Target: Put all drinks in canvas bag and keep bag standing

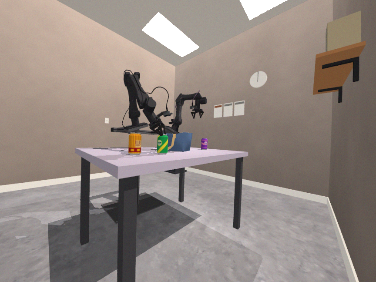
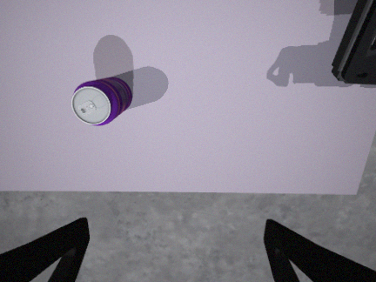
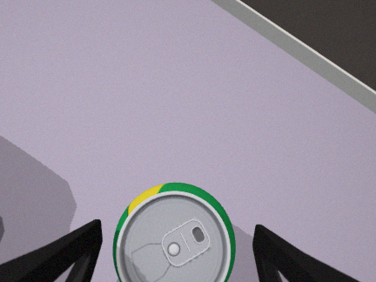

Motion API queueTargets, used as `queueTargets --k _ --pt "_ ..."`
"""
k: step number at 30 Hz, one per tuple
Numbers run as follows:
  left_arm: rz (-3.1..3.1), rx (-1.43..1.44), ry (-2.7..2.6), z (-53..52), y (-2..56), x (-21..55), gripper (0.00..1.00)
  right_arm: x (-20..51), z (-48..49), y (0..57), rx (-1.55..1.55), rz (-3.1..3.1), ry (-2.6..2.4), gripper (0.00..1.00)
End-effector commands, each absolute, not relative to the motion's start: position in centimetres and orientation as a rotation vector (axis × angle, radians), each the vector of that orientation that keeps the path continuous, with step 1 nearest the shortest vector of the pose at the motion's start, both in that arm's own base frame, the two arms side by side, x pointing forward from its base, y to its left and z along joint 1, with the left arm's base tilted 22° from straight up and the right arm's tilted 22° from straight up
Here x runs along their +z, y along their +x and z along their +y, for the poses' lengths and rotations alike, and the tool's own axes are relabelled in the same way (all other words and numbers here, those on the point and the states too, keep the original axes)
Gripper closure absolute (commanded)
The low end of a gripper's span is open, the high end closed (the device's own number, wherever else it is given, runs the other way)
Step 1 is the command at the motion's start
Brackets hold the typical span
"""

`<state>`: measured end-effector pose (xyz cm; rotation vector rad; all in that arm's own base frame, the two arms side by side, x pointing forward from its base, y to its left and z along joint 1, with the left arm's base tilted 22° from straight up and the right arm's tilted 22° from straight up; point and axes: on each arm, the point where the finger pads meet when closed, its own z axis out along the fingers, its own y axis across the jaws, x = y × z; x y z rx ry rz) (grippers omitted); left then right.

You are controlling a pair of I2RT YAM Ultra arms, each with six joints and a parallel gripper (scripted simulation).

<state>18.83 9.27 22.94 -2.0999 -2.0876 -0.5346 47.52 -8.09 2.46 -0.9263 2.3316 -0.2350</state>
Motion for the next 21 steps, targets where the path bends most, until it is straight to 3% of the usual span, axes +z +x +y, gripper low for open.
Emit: queueTargets --k 1,21 --pt "-2.102 -0.543 -2.113 8.9 18.6 23.1 0.0 2.6 -8.4 48.4 -0.239 2.287 -0.934 0.16" --pt "-2.102 -0.543 -2.113 8.9 18.6 23.1 0.0 0.5 -8.4 48.5 -0.232 2.282 -0.951 0.16"
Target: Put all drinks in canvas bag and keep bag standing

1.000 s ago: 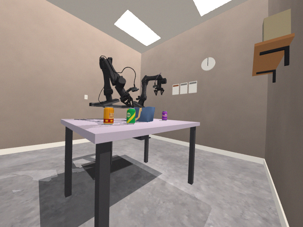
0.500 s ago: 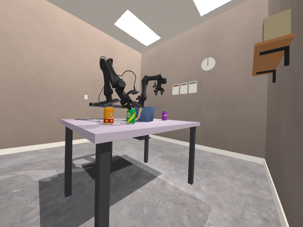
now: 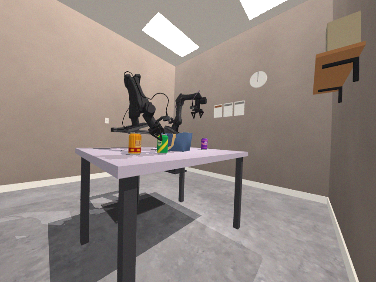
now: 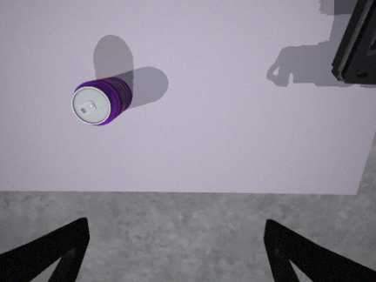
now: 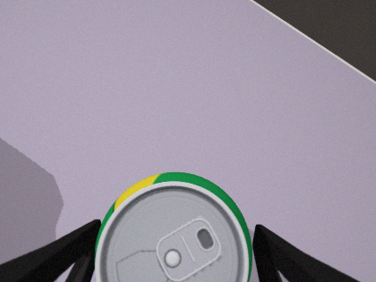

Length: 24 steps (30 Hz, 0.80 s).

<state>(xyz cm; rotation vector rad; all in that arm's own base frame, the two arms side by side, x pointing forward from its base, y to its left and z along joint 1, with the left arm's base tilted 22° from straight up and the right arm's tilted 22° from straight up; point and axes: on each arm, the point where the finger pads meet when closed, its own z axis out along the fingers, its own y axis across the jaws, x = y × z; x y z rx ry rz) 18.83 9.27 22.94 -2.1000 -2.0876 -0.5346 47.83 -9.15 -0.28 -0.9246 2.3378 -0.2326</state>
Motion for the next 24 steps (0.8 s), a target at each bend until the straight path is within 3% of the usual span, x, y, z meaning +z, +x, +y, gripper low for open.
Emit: queueTargets --k 1,5,12,13,24 --pt "-2.102 -0.543 -2.113 8.9 18.6 23.1 0.0 0.5 -8.4 48.5 -0.232 2.282 -0.951 0.16" --pt "-2.102 -0.543 -2.113 8.9 18.6 23.1 0.0 -1.2 -8.9 48.6 -0.225 2.296 -0.949 0.16" --pt "-2.102 -0.543 -2.113 8.9 18.6 23.1 0.0 2.1 -9.1 50.1 -0.27 2.236 -0.931 0.16" --pt "-2.102 -0.543 -2.113 8.9 18.6 23.1 0.0 2.2 -9.0 50.1 -0.271 2.234 -0.933 0.27" --pt "-2.102 -0.543 -2.113 8.9 18.6 23.1 0.0 2.2 -9.0 50.1 -0.272 2.233 -0.933 0.27"
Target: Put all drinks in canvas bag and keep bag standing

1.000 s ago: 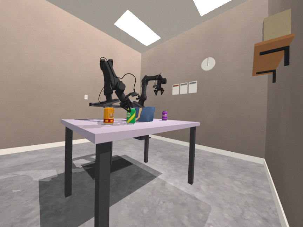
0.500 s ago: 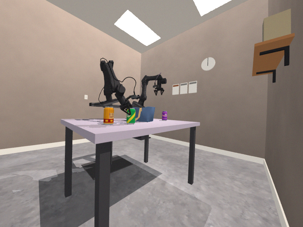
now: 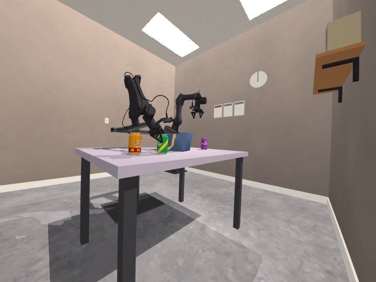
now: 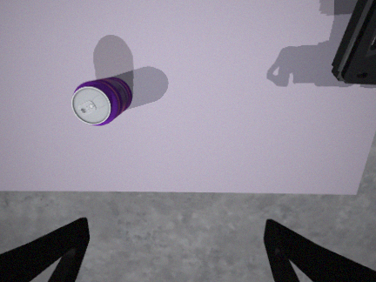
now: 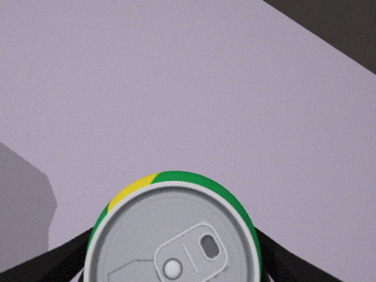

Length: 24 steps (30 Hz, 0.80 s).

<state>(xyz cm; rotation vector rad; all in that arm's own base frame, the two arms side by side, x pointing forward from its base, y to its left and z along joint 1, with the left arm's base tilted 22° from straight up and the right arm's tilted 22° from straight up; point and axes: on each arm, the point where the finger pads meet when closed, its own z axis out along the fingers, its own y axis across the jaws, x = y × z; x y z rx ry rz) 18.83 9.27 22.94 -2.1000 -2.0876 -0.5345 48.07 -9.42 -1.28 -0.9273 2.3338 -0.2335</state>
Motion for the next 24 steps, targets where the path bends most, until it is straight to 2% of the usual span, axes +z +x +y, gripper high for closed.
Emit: queueTargets --k 1,24 --pt "-2.102 -0.543 -2.113 8.9 18.62 23.07 0.0 2.18 -9.04 50.15 -0.272 2.233 -0.933 0.27" --pt "-2.102 -0.543 -2.113 8.89 18.62 23.07 0.0 1.97 -8.91 49.9 -0.258 2.243 -0.936 0.3"
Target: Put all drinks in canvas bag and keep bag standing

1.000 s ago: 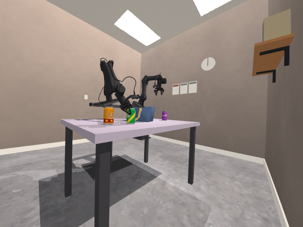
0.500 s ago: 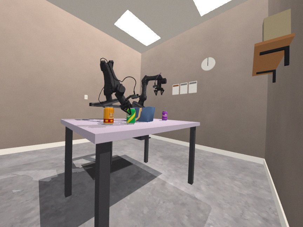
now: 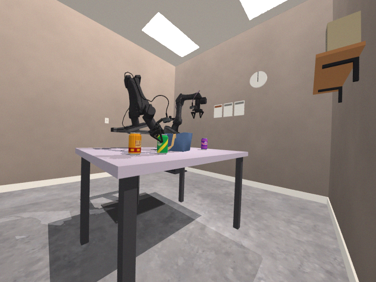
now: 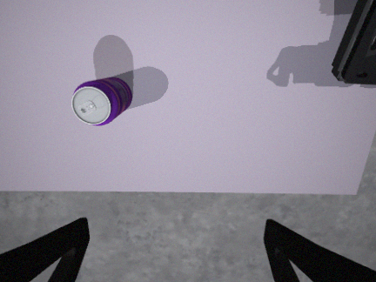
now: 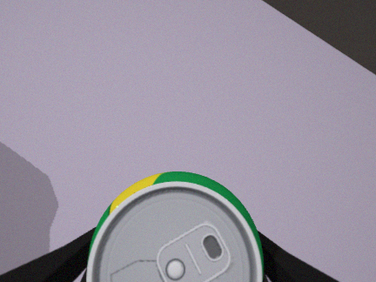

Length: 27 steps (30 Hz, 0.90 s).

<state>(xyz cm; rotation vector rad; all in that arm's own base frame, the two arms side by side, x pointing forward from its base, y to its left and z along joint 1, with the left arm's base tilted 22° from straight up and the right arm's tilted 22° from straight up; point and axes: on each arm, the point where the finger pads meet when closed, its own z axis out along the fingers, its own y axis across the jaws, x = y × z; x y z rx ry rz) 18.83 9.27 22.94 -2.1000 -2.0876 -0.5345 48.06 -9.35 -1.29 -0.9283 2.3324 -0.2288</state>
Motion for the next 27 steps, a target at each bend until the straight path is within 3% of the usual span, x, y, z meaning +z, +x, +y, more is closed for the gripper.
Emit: queueTargets --k 1,27 --pt "-2.102 -0.543 -2.113 8.9 18.6 23.1 0.0 2.0 -8.9 49.9 -0.258 2.243 -0.936 0.3" --pt "-2.102 -0.543 -2.113 8.9 18.6 23.1 0.0 2.4 -7.5 48.6 -0.214 2.286 -0.935 0.3"
